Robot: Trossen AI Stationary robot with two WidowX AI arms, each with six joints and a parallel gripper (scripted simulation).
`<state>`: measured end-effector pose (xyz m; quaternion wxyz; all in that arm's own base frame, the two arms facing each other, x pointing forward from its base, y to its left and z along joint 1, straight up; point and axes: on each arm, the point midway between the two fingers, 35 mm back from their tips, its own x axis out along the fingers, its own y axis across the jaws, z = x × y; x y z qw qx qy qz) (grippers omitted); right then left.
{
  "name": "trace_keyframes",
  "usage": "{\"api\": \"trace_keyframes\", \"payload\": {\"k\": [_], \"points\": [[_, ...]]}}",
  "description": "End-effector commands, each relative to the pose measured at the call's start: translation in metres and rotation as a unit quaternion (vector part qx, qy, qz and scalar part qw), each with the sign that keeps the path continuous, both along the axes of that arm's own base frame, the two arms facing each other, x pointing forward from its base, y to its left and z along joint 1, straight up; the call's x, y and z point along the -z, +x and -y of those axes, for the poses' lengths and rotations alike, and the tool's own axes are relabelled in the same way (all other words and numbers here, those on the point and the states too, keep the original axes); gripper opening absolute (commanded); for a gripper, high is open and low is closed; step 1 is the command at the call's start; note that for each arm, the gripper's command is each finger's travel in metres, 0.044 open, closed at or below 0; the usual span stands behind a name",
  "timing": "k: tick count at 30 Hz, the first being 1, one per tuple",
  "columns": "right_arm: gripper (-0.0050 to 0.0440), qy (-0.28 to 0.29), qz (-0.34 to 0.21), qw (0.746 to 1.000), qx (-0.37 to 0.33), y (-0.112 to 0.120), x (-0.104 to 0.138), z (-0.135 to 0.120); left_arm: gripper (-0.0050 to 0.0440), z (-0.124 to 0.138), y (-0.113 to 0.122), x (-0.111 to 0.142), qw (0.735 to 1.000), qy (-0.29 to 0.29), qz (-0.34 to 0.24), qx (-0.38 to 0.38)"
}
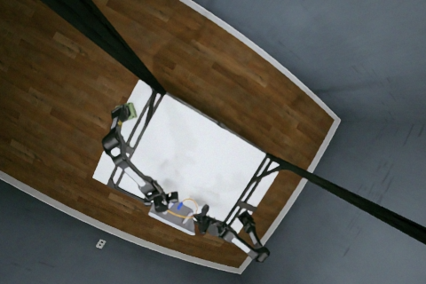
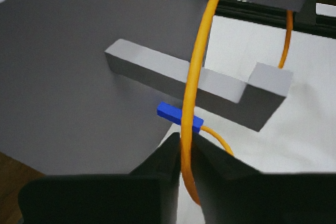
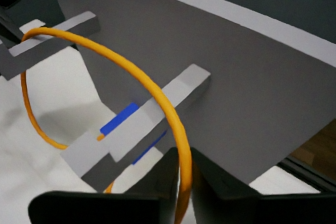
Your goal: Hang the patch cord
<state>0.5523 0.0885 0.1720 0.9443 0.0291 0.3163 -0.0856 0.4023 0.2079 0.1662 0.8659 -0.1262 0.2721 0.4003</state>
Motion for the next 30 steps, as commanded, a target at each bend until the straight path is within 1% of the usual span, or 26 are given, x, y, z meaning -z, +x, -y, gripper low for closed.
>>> {"api": "trace_keyframes", "payload": {"k": [1, 15, 16, 18, 30], "points": [[0.0025, 0.006, 0.021, 1.000, -0.014, -0.002, -0.021, 0.003, 0.0025, -0.001, 0.001, -0.013, 1.000, 0.005, 0.015, 0.000], [0.0025, 0.005, 0.020, 0.998, -0.059, 0.000, -0.015, 0.007, 0.0025, -0.001, 0.001, -0.013, 1.000, 0.005, 0.015, 0.000], [0.0025, 0.005, 0.018, 0.998, -0.063, 0.001, -0.011, 0.008, 0.0025, -0.001, 0.001, -0.013, 1.000, 0.005, 0.015, 0.000], [0.0025, 0.005, 0.022, 0.997, -0.071, 0.000, -0.015, 0.008, 0.0025, -0.001, 0.001, -0.013, 1.000, 0.005, 0.015, 0.000], [0.0025, 0.003, 0.026, 0.993, -0.114, 0.001, -0.010, 0.010, 0.0025, -0.001, 0.001, -0.013, 1.000, 0.005, 0.015, 0.000]]}}
